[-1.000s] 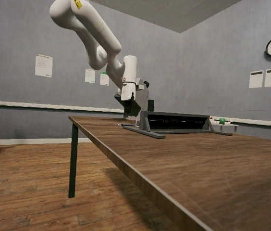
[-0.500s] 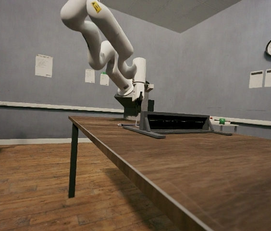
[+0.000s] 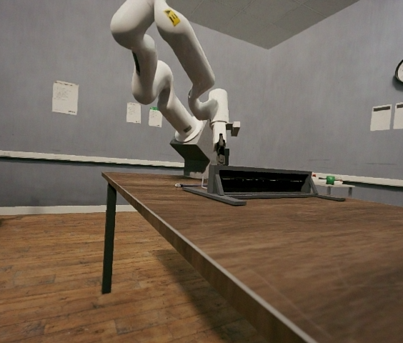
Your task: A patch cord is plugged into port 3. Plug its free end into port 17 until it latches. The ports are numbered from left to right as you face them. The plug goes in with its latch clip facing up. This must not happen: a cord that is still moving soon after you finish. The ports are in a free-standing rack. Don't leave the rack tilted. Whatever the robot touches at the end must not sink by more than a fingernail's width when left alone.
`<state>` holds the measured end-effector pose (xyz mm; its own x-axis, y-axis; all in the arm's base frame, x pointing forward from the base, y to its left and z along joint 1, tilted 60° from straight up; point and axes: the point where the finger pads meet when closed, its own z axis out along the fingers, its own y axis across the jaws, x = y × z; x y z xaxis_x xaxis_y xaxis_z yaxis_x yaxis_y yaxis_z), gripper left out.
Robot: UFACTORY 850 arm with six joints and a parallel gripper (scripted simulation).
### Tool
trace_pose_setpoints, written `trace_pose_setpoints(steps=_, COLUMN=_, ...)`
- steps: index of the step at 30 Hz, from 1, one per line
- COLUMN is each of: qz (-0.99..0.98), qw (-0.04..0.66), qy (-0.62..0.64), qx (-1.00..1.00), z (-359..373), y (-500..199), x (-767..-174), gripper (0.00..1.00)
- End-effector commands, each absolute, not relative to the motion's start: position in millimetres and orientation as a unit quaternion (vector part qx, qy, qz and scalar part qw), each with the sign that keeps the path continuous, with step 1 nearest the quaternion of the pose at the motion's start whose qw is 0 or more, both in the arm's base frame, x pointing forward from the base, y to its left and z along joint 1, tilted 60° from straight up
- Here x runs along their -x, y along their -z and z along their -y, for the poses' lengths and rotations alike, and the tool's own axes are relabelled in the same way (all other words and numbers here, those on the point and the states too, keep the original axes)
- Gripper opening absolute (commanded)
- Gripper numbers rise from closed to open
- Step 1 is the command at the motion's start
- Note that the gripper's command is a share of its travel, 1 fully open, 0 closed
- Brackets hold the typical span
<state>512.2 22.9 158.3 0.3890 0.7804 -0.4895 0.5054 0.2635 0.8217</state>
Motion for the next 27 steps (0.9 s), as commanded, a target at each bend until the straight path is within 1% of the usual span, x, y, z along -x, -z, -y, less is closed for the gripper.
trace_pose_setpoints(steps=1, qz=-0.499, qw=0.591, qy=-0.19, qx=-0.604, z=-49.2, y=-142.5, x=-517.5, gripper=0.0)
trace_pose_setpoints(steps=5, qz=-0.489, qw=0.589, qy=-0.21, qx=-0.607, z=-56.9, y=-137.7, x=-517.9, gripper=0.0)
trace_pose_setpoints(steps=6, qz=-0.476, qw=0.585, qy=-0.24, qx=-0.612, z=-68.5, y=-130.5, x=-518.2, gripper=0.0)
trace_pose_setpoints(steps=20, qz=-0.417, qw=0.541, qy=-0.375, qx=-0.627, z=-120.8, y=-96.1, x=-512.1, gripper=0.0)
trace_pose_setpoints(steps=22, qz=-0.417, qw=0.541, qy=-0.375, qx=-0.627, z=-120.8, y=-96.1, x=-512.1, gripper=0.0)
trace_pose_setpoints(steps=23, qz=-0.405, qw=0.527, qy=-0.402, qx=-0.629, z=-131.4, y=-88.6, x=-509.4, gripper=0.0)
trace_pose_setpoints(steps=27, qz=-0.39, qw=0.507, qy=-0.437, qx=-0.632, z=-145.0, y=-78.9, x=-505.2, gripper=0.0)
